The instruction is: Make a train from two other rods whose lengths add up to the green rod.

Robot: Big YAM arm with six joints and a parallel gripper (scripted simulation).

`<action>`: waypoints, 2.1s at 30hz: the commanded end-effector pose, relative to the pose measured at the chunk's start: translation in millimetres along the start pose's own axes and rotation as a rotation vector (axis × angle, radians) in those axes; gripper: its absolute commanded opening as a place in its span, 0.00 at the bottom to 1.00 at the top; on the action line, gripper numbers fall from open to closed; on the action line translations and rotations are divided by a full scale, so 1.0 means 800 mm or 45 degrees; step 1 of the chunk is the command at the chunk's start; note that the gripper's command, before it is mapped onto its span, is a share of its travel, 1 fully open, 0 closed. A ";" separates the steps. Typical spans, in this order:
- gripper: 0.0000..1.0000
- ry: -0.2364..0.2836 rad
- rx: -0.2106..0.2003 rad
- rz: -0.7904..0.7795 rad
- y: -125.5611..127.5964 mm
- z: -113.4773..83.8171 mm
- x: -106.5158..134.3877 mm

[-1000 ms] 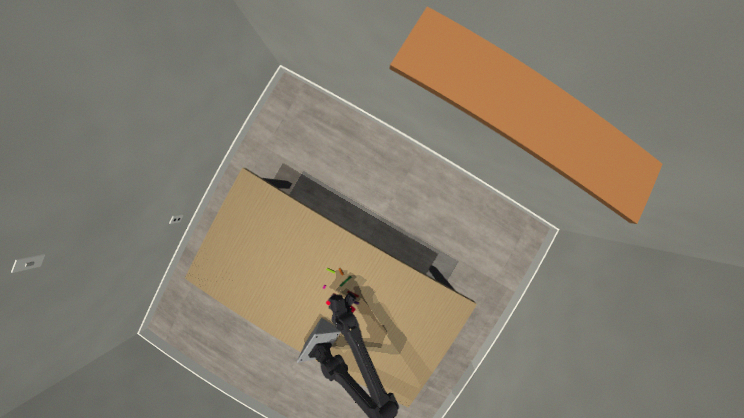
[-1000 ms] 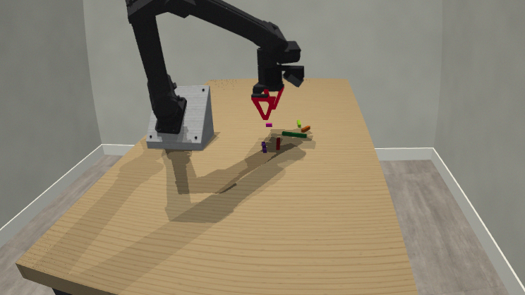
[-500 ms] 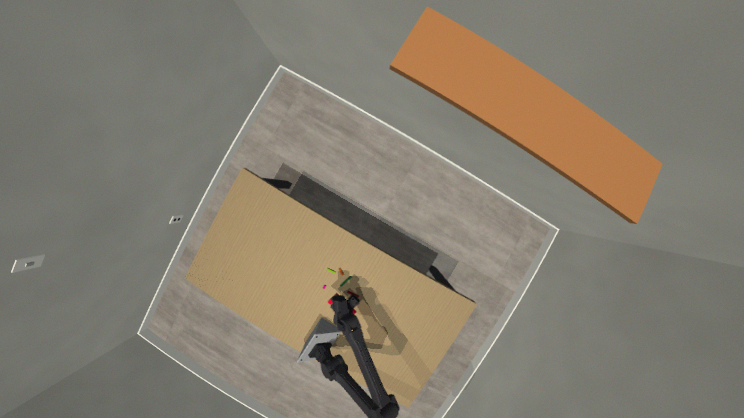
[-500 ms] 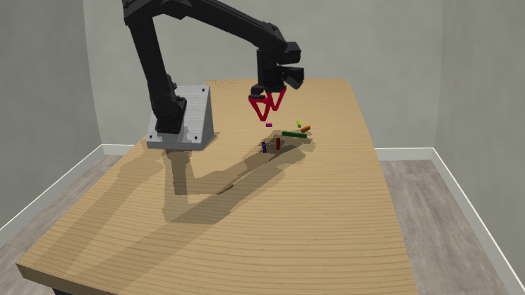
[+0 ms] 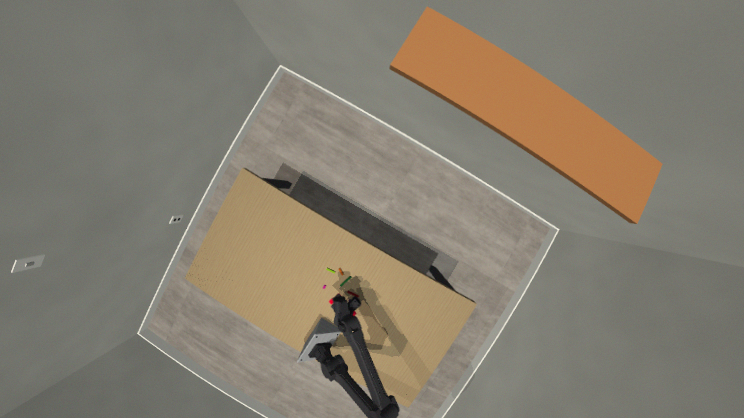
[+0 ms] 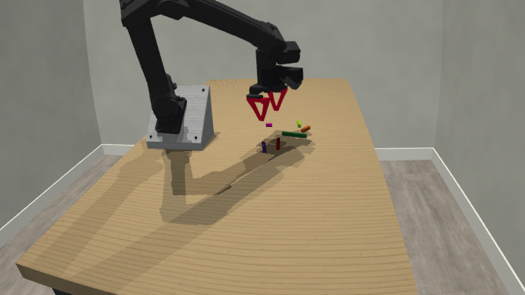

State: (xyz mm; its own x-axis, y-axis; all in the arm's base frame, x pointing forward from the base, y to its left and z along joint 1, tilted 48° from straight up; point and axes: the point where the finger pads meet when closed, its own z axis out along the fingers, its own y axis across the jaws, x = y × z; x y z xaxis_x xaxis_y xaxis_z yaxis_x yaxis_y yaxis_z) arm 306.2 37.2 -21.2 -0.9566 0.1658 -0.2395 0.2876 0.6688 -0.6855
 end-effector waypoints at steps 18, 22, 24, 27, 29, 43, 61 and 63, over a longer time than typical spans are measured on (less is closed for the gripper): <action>1.00 -0.018 -0.017 0.423 -0.025 0.001 -0.015; 1.00 -0.040 -0.029 0.391 -0.017 -0.008 -0.011; 1.00 -0.017 -0.015 0.530 -0.031 0.002 -0.016; 1.00 -0.028 -0.020 0.512 -0.028 -0.003 -0.014; 1.00 -0.016 -0.012 0.630 -0.038 0.003 -0.017; 1.00 -0.018 -0.008 0.897 -0.054 0.007 -0.019; 1.00 -0.037 -0.019 1.300 -0.073 0.006 -0.021; 1.00 -0.034 -0.016 1.319 -0.075 0.007 -0.022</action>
State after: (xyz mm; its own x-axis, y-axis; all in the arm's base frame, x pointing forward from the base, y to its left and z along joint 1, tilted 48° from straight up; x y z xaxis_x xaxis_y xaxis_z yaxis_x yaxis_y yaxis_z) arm 300.5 -13.0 14.5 -0.3207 0.6318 -0.7057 0.9463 0.2464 -0.2095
